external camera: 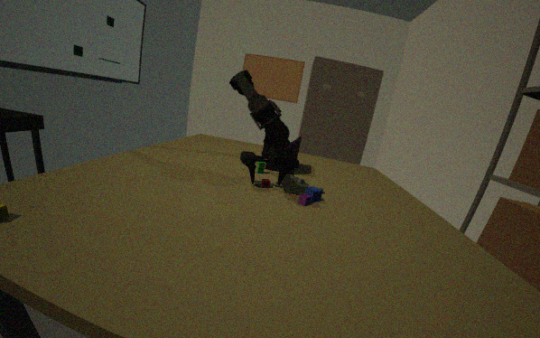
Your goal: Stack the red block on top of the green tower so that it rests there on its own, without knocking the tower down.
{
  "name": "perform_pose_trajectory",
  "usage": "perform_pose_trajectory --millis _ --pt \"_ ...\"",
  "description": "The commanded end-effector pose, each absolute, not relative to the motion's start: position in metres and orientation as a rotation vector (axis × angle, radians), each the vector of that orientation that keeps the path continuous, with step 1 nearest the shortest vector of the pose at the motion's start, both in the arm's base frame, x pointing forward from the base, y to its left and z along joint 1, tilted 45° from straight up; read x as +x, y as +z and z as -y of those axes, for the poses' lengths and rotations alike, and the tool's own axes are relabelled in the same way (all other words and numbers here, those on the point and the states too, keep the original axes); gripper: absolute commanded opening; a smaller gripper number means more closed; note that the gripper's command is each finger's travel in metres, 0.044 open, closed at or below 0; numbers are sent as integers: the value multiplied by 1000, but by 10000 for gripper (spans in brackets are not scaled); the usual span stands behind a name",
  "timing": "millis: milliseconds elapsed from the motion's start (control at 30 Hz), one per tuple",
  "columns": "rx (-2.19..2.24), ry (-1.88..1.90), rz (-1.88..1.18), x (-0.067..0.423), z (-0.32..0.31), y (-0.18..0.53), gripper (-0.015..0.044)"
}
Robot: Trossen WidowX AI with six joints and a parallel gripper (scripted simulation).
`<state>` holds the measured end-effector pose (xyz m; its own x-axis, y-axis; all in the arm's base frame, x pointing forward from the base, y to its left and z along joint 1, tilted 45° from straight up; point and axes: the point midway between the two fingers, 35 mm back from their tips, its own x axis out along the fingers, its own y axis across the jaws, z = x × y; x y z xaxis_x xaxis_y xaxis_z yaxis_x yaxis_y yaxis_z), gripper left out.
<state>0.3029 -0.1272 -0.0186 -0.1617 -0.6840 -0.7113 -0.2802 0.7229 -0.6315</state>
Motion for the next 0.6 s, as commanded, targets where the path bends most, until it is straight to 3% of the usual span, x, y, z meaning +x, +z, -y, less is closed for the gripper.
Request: perform_pose_trajectory --millis 0,233,567 --pt "-773 -425 -1747 302 128 -19 440" --pt "-773 -425 -1747 302 128 -19 440" --pt "-773 -425 -1747 302 128 -19 177"
